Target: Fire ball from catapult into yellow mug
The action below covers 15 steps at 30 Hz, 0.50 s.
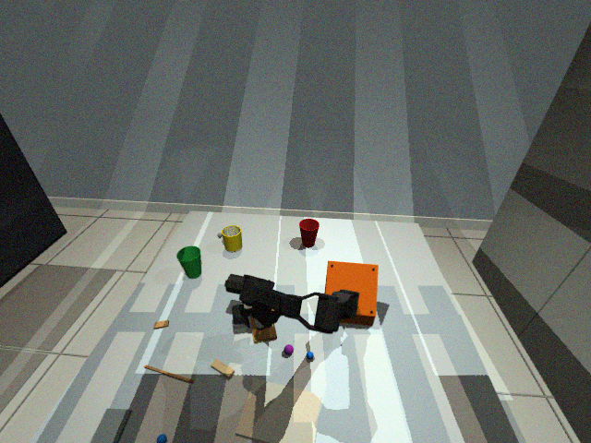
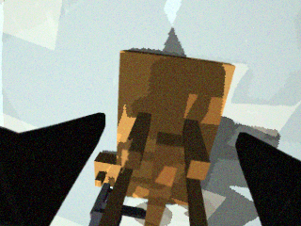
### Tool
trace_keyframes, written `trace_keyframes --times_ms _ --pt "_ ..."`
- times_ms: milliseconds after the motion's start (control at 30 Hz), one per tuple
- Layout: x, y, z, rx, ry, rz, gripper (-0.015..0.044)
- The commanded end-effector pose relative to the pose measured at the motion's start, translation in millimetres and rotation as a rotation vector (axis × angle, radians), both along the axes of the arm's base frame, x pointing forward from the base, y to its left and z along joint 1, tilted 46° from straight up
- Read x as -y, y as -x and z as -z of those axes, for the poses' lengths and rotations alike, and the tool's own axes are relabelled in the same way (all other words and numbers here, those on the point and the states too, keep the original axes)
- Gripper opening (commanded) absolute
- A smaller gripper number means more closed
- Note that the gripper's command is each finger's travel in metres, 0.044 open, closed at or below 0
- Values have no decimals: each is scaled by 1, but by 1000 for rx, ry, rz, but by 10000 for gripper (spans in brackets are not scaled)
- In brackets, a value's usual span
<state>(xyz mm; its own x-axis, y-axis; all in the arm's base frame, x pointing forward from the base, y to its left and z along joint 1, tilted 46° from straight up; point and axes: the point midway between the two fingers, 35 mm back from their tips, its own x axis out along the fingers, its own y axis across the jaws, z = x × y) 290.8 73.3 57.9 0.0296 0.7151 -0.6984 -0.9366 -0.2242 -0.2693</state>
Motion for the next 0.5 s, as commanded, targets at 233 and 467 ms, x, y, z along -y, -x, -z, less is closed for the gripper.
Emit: trace_keyframes --times_ms 233,467 --pt "-4 1 4 -1 -1 -1 335" --pt "-4 1 4 -1 -1 -1 151"
